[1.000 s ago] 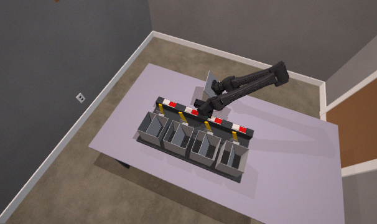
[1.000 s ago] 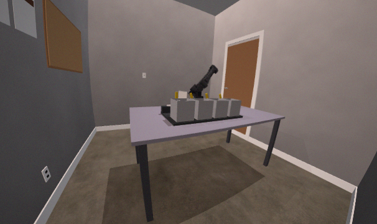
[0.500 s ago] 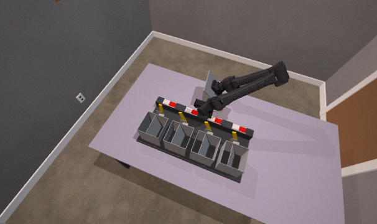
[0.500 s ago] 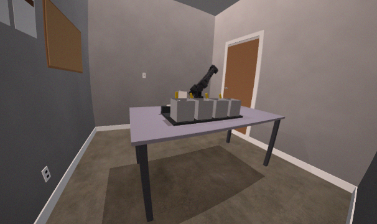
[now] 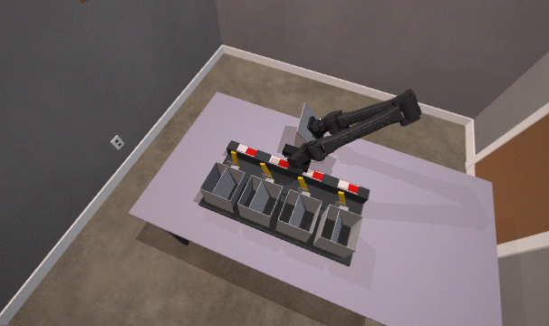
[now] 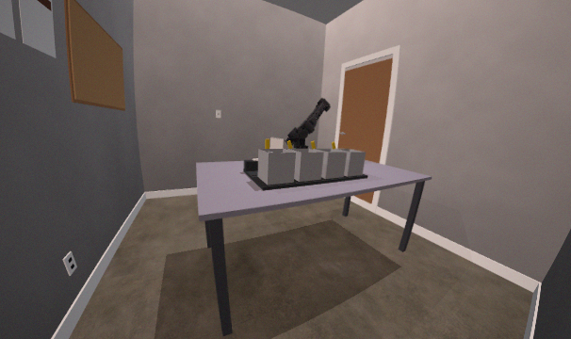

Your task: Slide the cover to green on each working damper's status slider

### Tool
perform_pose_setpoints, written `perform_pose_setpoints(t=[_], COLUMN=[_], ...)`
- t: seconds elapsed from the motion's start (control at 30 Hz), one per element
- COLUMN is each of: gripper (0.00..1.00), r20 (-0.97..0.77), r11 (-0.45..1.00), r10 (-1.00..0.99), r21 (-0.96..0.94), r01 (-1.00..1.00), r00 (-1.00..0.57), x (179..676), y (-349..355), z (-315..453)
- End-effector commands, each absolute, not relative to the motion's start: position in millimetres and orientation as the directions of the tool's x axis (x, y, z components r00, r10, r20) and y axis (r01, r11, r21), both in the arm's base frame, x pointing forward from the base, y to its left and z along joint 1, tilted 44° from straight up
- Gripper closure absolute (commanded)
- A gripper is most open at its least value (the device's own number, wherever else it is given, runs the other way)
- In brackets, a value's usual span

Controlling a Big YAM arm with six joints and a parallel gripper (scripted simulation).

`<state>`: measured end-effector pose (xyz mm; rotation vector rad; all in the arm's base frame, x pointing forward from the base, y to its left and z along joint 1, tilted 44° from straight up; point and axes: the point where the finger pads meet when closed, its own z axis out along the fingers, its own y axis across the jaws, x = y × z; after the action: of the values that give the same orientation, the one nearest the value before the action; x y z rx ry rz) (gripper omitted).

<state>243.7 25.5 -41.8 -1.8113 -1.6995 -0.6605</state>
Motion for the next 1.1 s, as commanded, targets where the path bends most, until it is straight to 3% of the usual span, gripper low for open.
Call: perform_pose_setpoints(t=[0.0,1.07], gripper=[1.00,1.00], r20=[0.690,0.691], r11=[-0.031,-0.031], r10=[0.720,0.719], r21=[-0.070,-0.073], r01=[0.997,0.997], r00=[0.071,0.073], x=[244.3,243.8], y=[30.0,35.1], z=[-41.7,-34.8])
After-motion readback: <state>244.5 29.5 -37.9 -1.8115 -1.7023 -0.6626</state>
